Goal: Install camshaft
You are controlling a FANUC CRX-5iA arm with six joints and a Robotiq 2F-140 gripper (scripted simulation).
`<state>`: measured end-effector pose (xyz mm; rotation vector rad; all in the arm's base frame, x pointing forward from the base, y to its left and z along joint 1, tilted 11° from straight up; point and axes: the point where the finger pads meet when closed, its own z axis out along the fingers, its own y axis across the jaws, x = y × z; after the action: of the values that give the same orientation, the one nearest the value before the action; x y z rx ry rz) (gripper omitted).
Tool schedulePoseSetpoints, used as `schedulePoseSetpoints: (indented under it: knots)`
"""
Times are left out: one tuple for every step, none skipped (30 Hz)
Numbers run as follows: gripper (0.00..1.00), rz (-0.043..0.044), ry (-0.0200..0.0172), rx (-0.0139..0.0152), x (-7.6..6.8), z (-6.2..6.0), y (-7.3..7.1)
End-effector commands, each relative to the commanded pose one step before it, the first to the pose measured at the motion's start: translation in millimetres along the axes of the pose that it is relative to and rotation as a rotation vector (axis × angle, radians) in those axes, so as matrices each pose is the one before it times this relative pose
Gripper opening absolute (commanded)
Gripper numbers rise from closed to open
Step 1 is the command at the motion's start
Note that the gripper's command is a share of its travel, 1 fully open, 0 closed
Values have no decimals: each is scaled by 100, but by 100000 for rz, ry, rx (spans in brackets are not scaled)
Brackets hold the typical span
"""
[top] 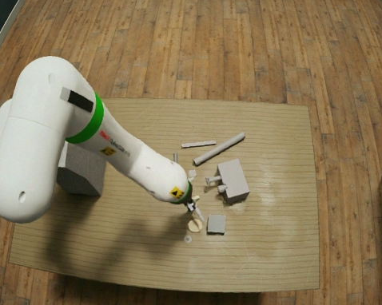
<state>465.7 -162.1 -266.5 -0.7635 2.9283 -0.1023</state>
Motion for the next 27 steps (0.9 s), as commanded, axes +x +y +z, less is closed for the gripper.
schedulePoseSetpoints:
  knots:
    - [14,-27246,809,-6096,-796,-433,394]
    - [14,-4124,-236,-189,-257,-109,112]
    - [14,-5235,-216,-275,-247,-103,98]
    - [14,-5646,-237,-301,-236,-97,81]
    - [14,-5456,-259,-289,-223,-90,63]
    - [14,-5403,-291,-300,-207,-83,48]
    - [14,-5388,-309,-320,-189,-75,34]
    - [14,-5359,-322,-347,-169,-66,21]
    - [14,-5315,-332,-379,-149,-58,11]
    - [14,-5263,-340,-420,-127,-49,3]
    - [14,-5205,-346,-469,-106,-41,-3]
    - [14,-5138,-353,-531,-86,-33,-6]
    - [14,-5060,-362,-606,-67,-26,-8]
    - [14,-4968,-375,-699,-49,-19,-8]
    - [14,0,0,0,0,0,0]
    - [14,0,0,0,0,0,0]
    - [14,-13745,-1200,-2846,-34,-13,-7]
    - [14,-3392,-384,-880,-21,-8,-7]
    - [14,-3214,-419,-1011,-11,-4,-4]
    - [14,-3734,-581,-1449,-4,-2,-2]
    - [14,-3477,-677,-1692,-1,0,0]
    - [14,-2860,-732,-1788,0,1,0]
    - [14,-2151,-763,-1806,1,4,0]
    - [14,-1374,-735,-1673,4,12,0]
    - [14,-318,-248,-539,7,21,-1]
    - [14,-4,-6,5,11,34,-2]
    - [14,-6,-9,7,16,48,-2]
